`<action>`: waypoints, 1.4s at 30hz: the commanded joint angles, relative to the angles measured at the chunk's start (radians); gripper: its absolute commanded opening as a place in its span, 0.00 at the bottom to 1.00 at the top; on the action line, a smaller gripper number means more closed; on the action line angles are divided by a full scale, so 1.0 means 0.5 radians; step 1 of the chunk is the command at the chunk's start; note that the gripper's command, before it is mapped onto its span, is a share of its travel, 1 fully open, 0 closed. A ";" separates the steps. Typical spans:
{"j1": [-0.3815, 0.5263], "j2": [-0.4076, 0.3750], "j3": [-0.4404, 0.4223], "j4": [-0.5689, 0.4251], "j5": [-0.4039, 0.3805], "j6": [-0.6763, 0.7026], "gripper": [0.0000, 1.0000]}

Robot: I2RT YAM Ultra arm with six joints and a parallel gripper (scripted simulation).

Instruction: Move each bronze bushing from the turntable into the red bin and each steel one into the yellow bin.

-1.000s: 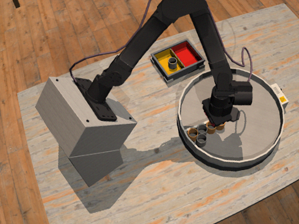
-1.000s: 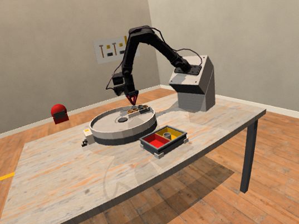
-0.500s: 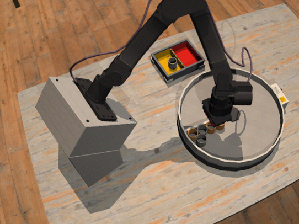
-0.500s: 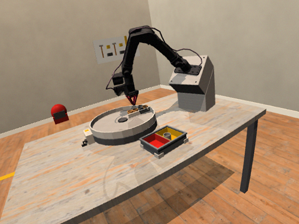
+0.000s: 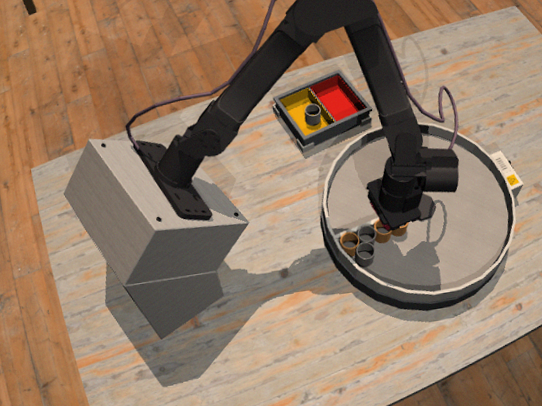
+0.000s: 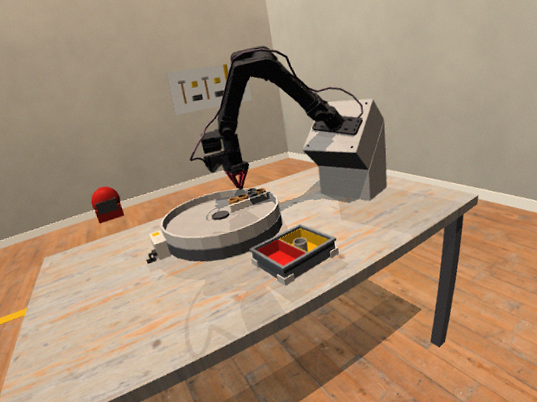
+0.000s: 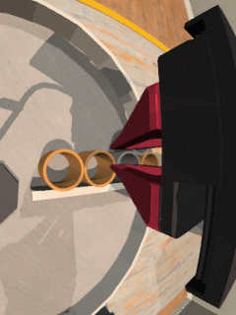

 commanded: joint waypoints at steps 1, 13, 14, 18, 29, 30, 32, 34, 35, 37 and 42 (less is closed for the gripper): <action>-0.060 -0.017 0.054 -0.018 -0.030 -0.022 0.14; -0.061 -0.033 0.052 -0.003 -0.031 -0.012 0.14; -0.061 -0.033 0.052 -0.003 -0.031 -0.012 0.14; -0.061 -0.033 0.052 -0.003 -0.031 -0.012 0.14; -0.061 -0.033 0.052 -0.003 -0.031 -0.012 0.14; -0.061 -0.033 0.052 -0.003 -0.031 -0.012 0.14; -0.061 -0.033 0.052 -0.003 -0.031 -0.012 0.14; -0.061 -0.033 0.052 -0.003 -0.031 -0.012 0.14; -0.061 -0.033 0.052 -0.003 -0.031 -0.012 0.14; -0.061 -0.033 0.052 -0.003 -0.031 -0.012 0.14; 0.007 0.066 0.019 0.086 0.015 0.033 0.14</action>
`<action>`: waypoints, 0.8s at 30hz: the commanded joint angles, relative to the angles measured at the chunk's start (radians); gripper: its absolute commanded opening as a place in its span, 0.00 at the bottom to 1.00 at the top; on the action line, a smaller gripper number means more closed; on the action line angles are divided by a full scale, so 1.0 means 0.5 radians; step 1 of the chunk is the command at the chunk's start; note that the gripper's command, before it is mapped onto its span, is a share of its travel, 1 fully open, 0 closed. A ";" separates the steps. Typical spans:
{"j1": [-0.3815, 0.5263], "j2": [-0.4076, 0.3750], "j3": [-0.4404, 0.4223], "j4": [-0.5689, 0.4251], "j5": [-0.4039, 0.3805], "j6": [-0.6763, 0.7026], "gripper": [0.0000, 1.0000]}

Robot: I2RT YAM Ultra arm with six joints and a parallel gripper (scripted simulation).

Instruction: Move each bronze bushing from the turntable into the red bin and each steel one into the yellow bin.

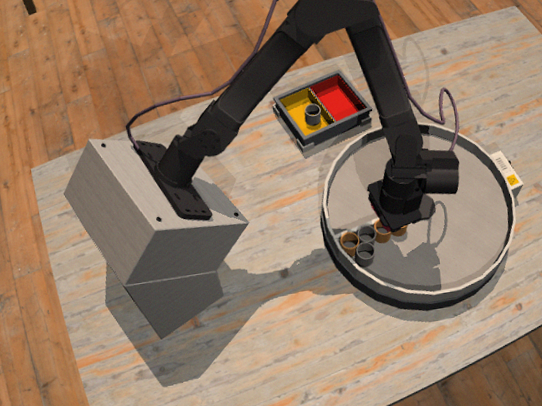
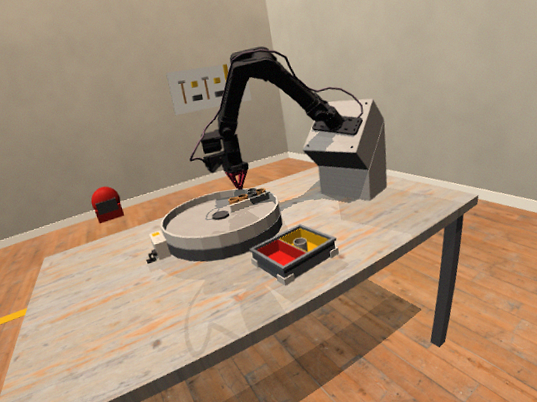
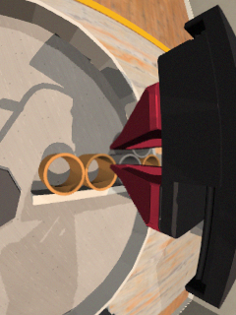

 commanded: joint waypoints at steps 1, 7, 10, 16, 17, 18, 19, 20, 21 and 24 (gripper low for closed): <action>0.031 0.067 0.004 0.097 0.028 0.045 0.14; 0.019 0.044 0.003 0.159 0.043 0.073 0.14; 0.019 0.045 0.004 0.161 0.037 0.074 0.14; 0.019 0.057 0.004 0.145 0.038 0.064 0.14; 0.019 0.057 0.004 0.145 0.038 0.064 0.14; 0.019 0.057 0.004 0.145 0.038 0.064 0.14; 0.019 0.057 0.004 0.145 0.038 0.064 0.14; 0.019 0.057 0.004 0.145 0.038 0.064 0.14; 0.019 0.057 0.004 0.145 0.038 0.064 0.14; 0.019 0.057 0.004 0.145 0.038 0.064 0.14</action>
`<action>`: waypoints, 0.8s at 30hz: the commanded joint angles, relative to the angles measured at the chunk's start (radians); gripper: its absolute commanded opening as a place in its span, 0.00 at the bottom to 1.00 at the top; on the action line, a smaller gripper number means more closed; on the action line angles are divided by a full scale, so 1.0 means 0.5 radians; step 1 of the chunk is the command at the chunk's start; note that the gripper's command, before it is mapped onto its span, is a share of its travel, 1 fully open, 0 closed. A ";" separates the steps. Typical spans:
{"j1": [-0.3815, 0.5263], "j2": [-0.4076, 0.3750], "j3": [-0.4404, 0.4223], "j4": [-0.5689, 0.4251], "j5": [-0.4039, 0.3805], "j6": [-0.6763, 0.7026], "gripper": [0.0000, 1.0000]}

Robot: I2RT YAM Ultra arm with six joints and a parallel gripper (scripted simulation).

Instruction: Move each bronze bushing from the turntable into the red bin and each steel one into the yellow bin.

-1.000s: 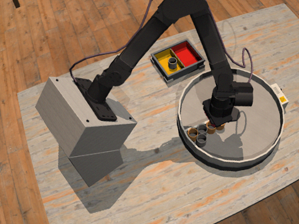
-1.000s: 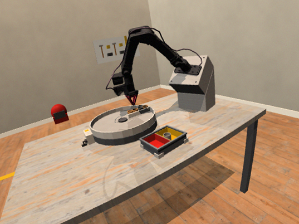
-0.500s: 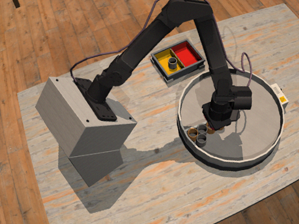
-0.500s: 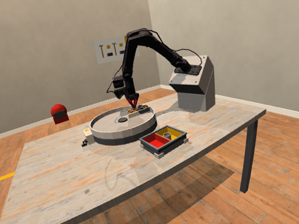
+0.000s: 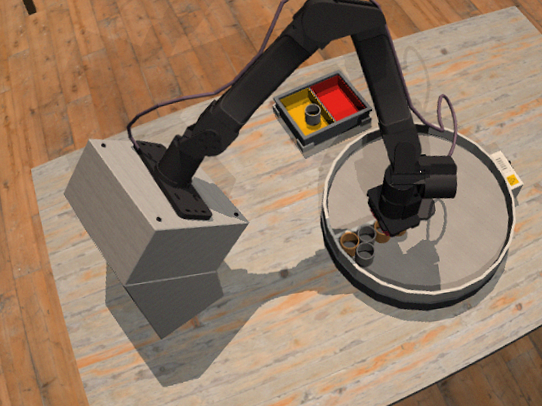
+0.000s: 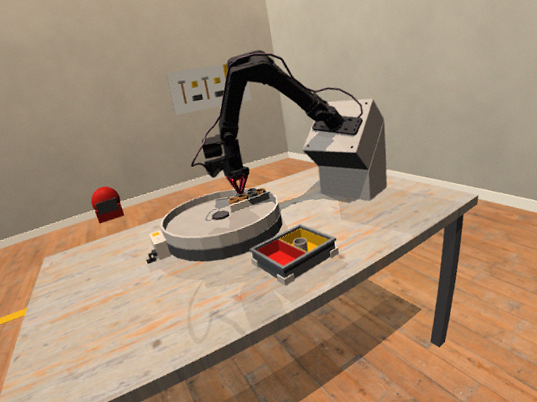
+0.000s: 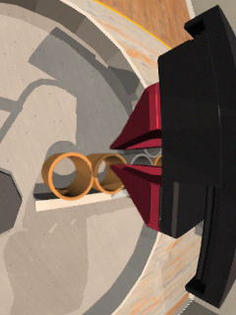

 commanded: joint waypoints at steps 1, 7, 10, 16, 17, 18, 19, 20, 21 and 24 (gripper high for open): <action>-0.038 -0.042 0.004 0.013 0.015 0.006 0.14; -0.038 -0.042 0.004 0.013 0.015 0.006 0.14; -0.038 -0.042 0.004 0.013 0.015 0.006 0.14; -0.038 -0.042 0.003 0.014 0.015 0.006 0.14; -0.038 -0.042 -0.003 0.018 0.016 0.007 0.14; -0.037 -0.042 -0.015 0.028 0.018 0.010 0.14; -0.035 -0.042 -0.032 0.034 0.020 0.014 0.14; -0.034 -0.043 -0.044 0.037 0.021 0.017 0.14; -0.032 -0.043 -0.043 0.034 0.023 0.019 0.14; -0.030 -0.048 0.033 0.021 0.018 0.014 0.14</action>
